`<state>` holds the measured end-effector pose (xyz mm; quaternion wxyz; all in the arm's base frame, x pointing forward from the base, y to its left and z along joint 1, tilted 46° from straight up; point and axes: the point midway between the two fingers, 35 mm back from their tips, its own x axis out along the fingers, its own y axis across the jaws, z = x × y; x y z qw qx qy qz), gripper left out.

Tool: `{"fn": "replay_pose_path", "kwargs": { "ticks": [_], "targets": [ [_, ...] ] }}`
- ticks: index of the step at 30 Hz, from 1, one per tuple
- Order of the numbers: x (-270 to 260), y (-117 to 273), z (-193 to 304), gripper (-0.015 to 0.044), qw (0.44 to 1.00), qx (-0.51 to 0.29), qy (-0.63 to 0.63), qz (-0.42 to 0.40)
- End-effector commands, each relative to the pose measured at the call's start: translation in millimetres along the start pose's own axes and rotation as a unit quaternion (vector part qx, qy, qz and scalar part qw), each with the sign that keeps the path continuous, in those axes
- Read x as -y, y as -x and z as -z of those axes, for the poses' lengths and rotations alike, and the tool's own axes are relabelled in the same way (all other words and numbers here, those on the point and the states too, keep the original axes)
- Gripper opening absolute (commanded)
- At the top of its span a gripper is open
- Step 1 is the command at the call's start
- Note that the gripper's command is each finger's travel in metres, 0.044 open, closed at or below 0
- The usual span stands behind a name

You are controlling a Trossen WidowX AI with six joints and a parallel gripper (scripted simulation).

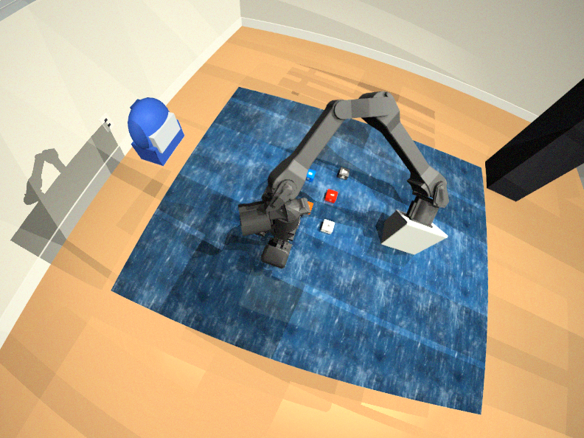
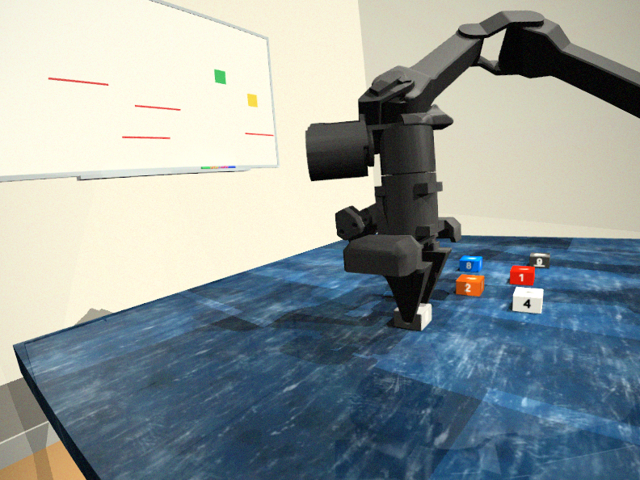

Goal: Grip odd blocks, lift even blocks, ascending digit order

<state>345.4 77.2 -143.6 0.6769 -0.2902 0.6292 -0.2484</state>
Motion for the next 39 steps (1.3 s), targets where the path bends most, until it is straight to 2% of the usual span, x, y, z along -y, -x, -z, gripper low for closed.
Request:
{"fn": "replay_pose_path", "kwargs": {
  "ticks": [1,39],
  "targets": [
    [0,0,0,0.012,1.0,0.001,0.001,0.001],
    [0,15,0,0.012,1.0,0.001,0.001,0.001]
  ]
}}
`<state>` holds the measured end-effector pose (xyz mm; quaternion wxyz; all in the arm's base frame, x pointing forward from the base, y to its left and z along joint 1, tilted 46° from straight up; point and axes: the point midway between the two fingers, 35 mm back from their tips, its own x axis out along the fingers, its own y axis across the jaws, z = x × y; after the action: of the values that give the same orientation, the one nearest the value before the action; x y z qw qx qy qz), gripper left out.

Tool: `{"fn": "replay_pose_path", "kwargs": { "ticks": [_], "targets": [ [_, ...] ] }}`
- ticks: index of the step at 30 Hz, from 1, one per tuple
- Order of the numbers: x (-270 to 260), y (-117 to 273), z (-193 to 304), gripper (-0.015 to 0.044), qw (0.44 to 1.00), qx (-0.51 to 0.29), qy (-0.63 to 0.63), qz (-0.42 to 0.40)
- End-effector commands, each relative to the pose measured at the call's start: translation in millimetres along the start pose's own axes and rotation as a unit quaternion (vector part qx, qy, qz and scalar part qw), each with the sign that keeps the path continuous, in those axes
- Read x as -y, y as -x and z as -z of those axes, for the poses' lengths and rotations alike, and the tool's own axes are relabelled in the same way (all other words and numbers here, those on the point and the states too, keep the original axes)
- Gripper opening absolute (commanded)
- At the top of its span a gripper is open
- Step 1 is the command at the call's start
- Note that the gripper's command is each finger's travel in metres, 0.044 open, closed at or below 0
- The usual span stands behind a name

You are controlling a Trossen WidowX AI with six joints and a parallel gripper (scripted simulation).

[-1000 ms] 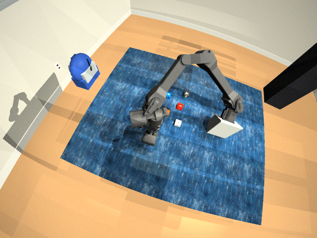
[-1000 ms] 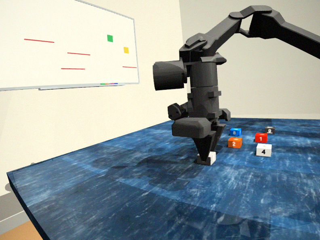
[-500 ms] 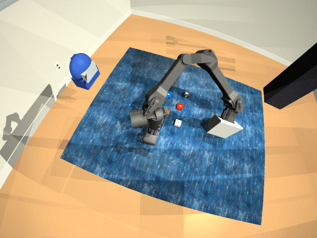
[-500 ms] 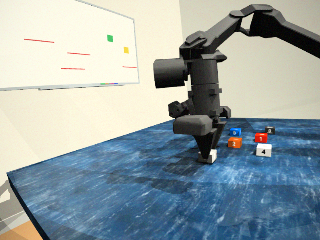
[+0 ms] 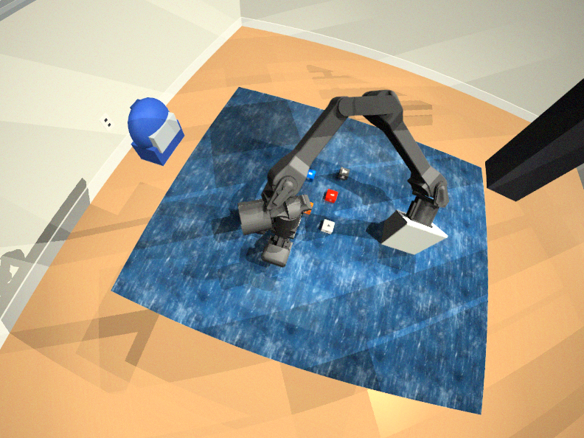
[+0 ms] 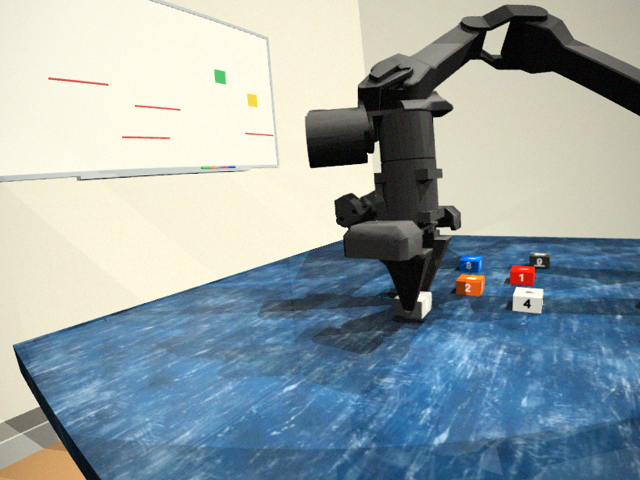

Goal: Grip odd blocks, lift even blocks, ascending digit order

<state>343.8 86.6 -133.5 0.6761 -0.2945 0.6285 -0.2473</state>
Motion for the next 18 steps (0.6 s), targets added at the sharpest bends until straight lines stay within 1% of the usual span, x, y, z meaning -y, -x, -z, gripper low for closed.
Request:
{"fn": "replay_pose_path", "kwargs": {
  "ticks": [1,9,18],
  "targets": [
    [0,0,-1,0.012,1.0,0.0,-0.002,-0.002],
    [0,-14,-1,0.012,1.0,0.0,-0.002,-0.001],
    [0,-14,-1,0.012,1.0,0.0,-0.002,-0.001]
  ]
}}
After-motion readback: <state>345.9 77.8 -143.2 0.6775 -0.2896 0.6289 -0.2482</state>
